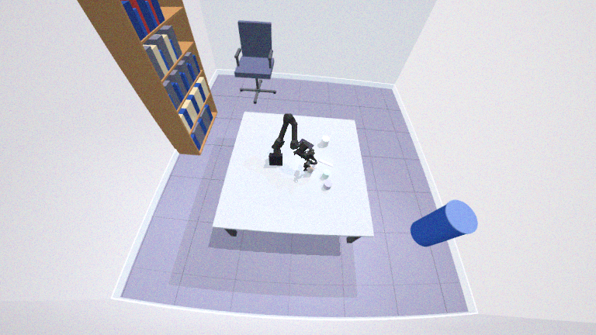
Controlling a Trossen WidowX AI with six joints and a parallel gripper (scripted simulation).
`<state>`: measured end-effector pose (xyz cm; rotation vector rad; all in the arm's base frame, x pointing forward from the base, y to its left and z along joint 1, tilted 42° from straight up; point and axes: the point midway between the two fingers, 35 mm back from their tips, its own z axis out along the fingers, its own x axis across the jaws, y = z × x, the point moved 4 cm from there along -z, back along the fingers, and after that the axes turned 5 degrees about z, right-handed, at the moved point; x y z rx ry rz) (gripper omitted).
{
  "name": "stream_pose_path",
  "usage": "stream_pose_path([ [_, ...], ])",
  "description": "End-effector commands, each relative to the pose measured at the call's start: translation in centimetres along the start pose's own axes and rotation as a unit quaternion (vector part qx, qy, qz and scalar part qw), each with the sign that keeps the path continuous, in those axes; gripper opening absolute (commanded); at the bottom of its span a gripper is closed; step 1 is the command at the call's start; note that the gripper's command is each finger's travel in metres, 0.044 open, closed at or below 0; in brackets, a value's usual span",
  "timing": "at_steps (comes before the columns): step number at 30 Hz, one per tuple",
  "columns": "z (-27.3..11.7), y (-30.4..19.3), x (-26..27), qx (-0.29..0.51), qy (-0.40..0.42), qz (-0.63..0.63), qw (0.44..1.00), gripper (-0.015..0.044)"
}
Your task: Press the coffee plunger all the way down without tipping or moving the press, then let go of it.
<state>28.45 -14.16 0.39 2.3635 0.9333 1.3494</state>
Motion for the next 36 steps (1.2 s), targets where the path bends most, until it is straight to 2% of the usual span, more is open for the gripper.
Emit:
stream_pose_path([
  [1, 0.3, -0.4, -0.1, 0.01, 0.002, 0.006, 1.0, 0.0118],
  [16, 0.1, 0.0, 0.0, 0.001, 0.0, 0.001, 1.0, 0.0118],
  [28, 0.1, 0.0, 0.0, 0.001, 0.0, 0.001, 1.0, 0.0433],
  [36, -1.7, 1.8, -0.1, 0.006, -0.002, 0.001, 1.0, 0.044],
])
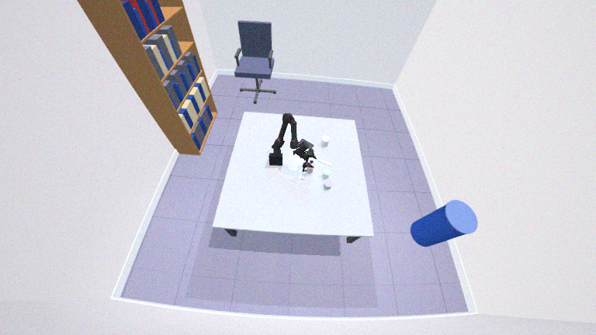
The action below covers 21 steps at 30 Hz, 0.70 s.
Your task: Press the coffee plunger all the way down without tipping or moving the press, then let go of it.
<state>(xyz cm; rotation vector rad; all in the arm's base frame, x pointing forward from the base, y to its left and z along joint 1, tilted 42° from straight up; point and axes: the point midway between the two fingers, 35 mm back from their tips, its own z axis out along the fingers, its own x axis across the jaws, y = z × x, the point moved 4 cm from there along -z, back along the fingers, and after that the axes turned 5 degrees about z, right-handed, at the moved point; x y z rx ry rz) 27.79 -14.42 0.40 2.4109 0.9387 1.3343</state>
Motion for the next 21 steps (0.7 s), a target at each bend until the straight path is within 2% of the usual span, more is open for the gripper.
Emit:
stream_pose_path([
  [1, -1.9, 2.4, 0.4, -0.01, 0.004, -0.009, 1.0, 0.044],
  [6, -6.3, 4.7, 1.0, -0.007, 0.008, -0.005, 1.0, 0.044],
  [21, -6.5, 4.7, 1.0, -0.007, 0.008, -0.005, 1.0, 0.044],
])
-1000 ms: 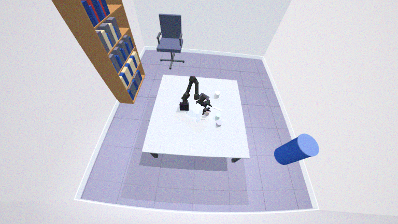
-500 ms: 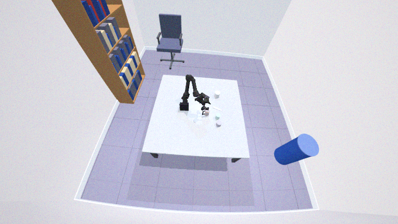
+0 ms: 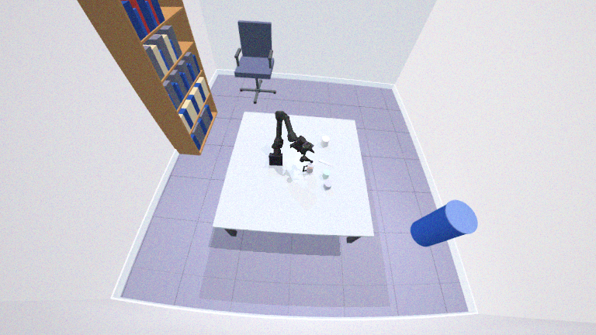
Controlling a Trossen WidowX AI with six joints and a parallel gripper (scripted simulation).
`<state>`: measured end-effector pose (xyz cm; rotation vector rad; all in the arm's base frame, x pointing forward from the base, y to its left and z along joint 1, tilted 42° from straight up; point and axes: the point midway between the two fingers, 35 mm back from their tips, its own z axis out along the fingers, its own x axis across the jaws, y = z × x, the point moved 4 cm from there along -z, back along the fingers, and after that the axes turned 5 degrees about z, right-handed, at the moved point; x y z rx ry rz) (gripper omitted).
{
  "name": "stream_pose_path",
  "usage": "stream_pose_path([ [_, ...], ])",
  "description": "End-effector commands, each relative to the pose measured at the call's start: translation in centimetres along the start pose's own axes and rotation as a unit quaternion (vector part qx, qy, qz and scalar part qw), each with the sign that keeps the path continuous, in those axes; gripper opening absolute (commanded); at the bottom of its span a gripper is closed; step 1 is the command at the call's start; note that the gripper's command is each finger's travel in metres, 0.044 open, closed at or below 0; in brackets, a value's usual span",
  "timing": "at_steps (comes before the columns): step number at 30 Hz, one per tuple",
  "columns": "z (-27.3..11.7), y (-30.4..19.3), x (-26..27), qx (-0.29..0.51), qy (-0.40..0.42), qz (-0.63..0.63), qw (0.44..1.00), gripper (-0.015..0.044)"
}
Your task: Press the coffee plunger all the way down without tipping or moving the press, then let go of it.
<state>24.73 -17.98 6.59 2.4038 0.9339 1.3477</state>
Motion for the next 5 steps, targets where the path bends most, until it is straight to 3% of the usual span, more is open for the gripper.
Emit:
stream_pose_path([
  [1, -0.12, 0.33, 0.23, -0.004, 0.003, -0.006, 1.0, 0.044],
  [5, -0.12, 0.33, 0.23, -0.004, 0.003, -0.006, 1.0, 0.044],
])
